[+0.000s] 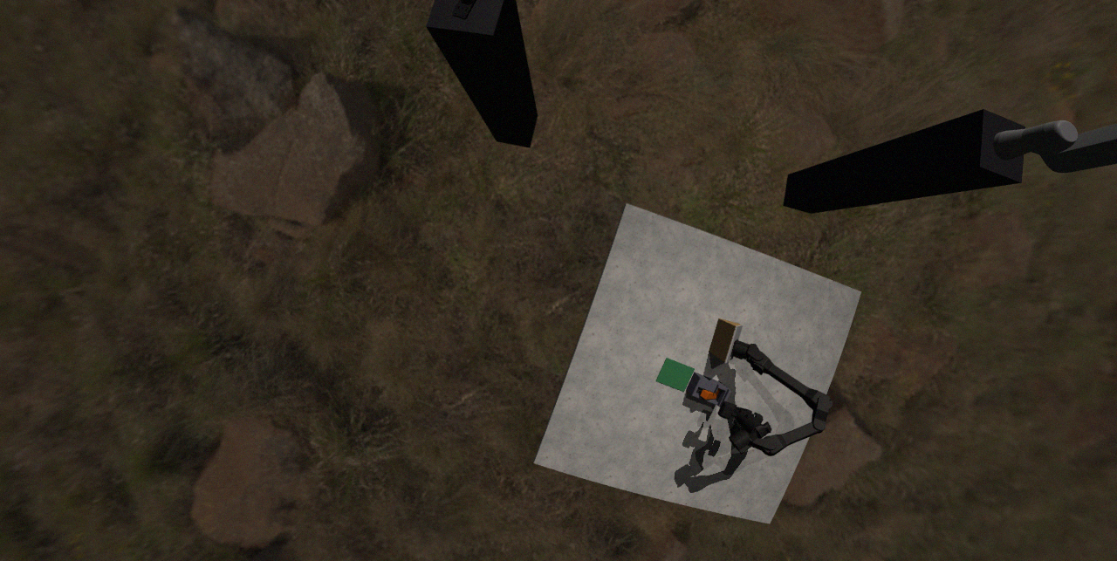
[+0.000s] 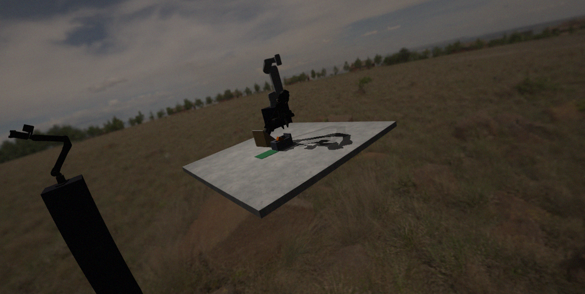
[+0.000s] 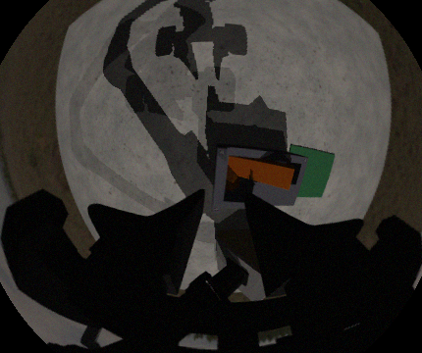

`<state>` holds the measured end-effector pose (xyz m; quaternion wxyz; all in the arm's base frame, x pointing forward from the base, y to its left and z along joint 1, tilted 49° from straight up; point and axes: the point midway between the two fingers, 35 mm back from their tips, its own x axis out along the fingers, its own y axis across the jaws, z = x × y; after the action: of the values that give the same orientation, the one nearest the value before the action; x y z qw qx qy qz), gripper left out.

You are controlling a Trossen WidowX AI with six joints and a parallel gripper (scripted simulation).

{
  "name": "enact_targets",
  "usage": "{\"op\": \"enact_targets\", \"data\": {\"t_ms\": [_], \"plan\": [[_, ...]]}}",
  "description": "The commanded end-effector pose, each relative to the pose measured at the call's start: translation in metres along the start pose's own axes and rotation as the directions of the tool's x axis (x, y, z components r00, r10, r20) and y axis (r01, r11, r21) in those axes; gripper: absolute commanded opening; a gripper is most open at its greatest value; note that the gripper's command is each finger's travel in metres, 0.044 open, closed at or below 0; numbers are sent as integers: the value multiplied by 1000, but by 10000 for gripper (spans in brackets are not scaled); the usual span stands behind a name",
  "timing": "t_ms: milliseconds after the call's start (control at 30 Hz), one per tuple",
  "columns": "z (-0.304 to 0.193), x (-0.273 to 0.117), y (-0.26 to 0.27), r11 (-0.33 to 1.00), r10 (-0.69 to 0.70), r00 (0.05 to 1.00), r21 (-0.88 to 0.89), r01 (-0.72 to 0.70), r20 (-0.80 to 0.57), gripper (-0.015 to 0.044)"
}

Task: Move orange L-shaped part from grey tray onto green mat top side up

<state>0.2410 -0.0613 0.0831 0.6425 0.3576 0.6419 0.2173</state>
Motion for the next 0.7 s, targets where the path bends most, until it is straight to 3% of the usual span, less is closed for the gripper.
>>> {"op": "enact_targets", "data": {"t_ms": [0, 667], "plan": [[-3, -12, 0, 1000, 3, 1000, -7, -3, -13, 180], [-1, -9, -1, 1000, 1, 1000, 2, -1, 5, 180]]}}
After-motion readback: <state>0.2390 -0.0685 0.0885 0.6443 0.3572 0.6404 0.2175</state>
